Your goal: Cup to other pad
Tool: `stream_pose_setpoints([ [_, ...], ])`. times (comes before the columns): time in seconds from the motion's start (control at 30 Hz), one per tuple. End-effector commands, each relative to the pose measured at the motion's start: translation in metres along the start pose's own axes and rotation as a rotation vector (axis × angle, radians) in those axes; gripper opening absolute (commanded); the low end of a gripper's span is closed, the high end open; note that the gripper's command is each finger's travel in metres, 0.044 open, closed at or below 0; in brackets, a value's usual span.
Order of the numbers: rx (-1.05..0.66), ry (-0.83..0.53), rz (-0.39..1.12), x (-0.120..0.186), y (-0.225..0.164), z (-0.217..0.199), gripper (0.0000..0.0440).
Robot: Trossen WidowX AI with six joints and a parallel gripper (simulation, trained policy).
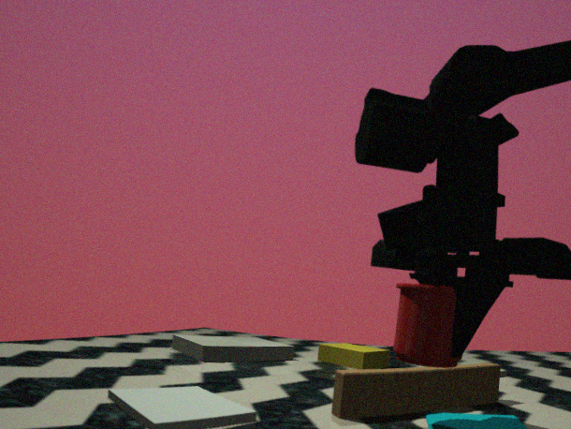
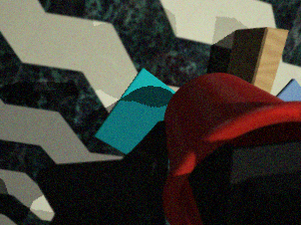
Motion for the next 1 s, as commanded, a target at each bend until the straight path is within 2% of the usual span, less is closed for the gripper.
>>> stream_pose_setpoints([
  [0.0, -0.009, -0.005, 0.002, -0.006, -0.004, 0.006, 0.0000],
  [0.57, -0.034, -0.010, 0.014, -0.040, -0.020, 0.035, 0.0009],
  [0.87, -0.051, -0.023, 0.004, -0.051, -0.026, 0.040, 0.0053],
  [0.97, -0.058, -0.031, -0.032, -0.046, -0.025, 0.038, 0.0107],
])
Point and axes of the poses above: the point midway between the two fingers, 35 mm back from their tips, its own x axis back along the fingers, its own z axis across the jaws, y = z × x, the point moved 8 cm from there along x, back along the fingers, and after that the axes turned 7 degrees about x, right-handed, at the moved point
